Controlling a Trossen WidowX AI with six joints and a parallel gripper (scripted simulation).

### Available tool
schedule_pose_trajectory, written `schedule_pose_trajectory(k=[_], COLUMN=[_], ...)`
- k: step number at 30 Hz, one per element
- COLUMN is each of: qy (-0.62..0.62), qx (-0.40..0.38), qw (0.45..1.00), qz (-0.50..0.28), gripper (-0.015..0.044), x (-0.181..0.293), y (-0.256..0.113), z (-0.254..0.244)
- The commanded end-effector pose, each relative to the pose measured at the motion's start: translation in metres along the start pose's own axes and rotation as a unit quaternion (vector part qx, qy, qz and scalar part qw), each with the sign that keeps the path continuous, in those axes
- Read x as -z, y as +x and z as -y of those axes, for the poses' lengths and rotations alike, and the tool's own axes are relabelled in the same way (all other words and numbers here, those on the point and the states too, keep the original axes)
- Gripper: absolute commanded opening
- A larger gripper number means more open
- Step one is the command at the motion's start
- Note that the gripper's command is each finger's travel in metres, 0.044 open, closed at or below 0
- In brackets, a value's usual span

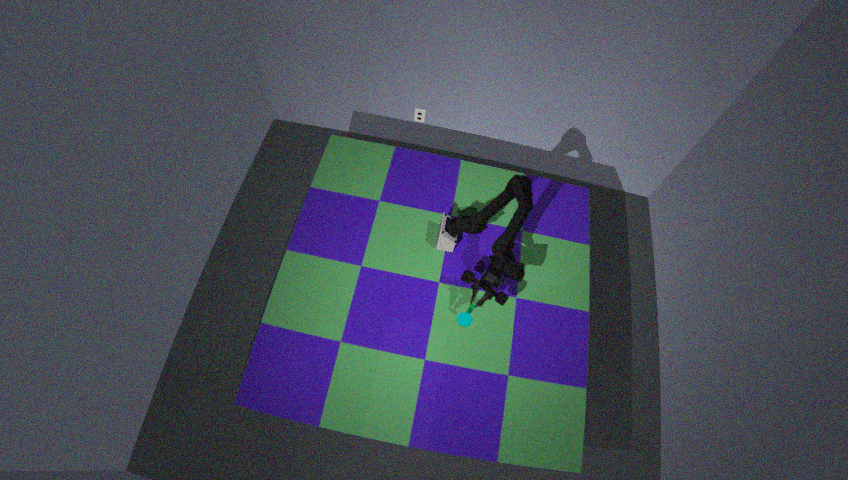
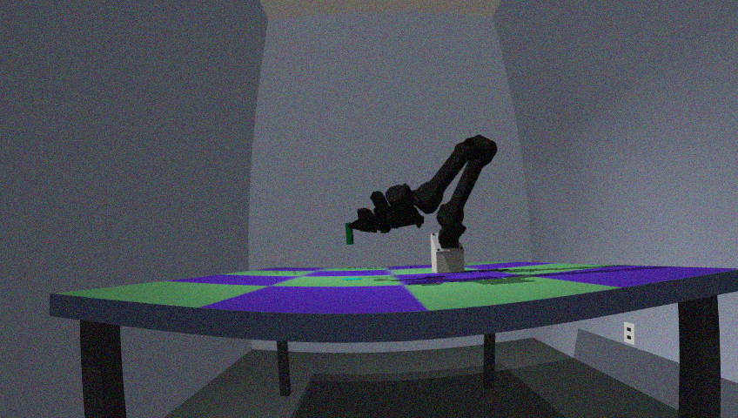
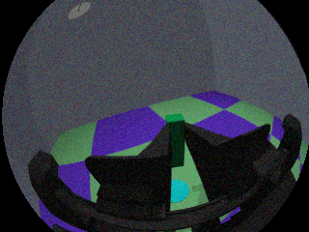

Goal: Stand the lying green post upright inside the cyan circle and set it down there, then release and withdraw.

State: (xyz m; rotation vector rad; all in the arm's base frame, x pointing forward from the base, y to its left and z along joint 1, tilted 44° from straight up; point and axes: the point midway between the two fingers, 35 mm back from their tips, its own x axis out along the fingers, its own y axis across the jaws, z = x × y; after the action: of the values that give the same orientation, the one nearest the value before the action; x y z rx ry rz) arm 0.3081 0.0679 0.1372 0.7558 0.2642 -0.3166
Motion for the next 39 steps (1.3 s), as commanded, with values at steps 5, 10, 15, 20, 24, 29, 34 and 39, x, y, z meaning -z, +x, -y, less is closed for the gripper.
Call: schedule_pose_trajectory(k=[5,10,15,20,24,29,34,39], qy=[0.009,0.009,0.009,0.01,0.01,0.011,0.011,0.01], qx=[-0.002,-0.002,-0.002,-0.001,0.0,0.001,0.001,0.0], qw=[1.0,1.0,1.0,1.0,1.0,1.0,1.0,1.0], qz=[0.007,0.007,0.007,0.005,0.004,0.004,0.003,0.004], gripper=[0.0023,0.0023,0.0023,0.0023,0.0023,0.0023,0.0023,0.0023], x=[-0.002,-0.002,-0.001,0.011,0.023,0.038,0.053,0.068], y=[-0.002,-0.002,-0.002,0.001,0.003,0.005,0.006,0.007], z=[0.001,0.001,0.001,0.0,-0.001,-0.002,-0.002,-0.001])
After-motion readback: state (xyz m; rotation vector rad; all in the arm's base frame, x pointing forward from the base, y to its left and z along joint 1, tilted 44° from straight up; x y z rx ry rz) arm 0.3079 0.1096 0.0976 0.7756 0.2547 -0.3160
